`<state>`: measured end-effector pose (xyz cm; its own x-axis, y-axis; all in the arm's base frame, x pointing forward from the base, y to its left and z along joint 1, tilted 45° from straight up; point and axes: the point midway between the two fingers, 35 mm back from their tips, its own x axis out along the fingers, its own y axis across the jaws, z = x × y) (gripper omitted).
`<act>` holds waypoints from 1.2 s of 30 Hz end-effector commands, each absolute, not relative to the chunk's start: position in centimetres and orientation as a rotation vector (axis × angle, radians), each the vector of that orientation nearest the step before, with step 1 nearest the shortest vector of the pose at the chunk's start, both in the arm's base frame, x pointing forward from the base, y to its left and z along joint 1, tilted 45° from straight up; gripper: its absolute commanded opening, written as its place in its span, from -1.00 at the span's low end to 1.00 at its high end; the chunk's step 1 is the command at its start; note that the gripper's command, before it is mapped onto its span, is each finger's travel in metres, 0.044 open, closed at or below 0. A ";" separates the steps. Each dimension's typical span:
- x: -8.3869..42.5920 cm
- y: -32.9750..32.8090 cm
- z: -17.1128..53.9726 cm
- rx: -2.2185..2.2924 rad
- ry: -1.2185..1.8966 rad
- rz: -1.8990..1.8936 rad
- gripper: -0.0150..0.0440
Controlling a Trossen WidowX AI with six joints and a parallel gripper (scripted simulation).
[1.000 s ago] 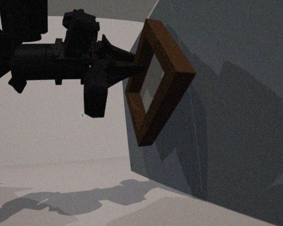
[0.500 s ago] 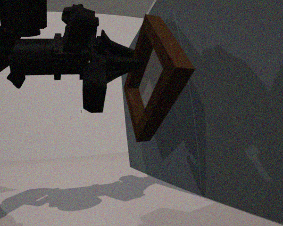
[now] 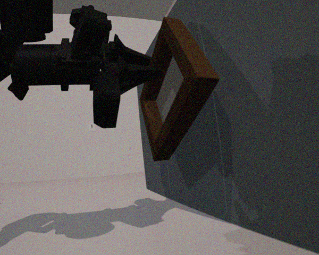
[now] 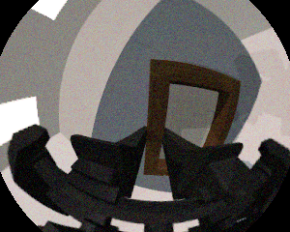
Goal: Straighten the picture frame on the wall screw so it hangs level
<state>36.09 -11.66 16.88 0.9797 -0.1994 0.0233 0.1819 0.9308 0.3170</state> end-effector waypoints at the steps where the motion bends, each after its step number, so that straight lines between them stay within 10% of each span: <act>1: 36.1 -11.4 17.3 0.314 -0.064 -0.184 -0.49; 36: 36.1 -11.5 18.0 0.314 -0.065 -0.184 -0.49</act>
<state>36.06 -11.77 17.30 0.9792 -0.2024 0.0161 0.1868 0.9294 0.3183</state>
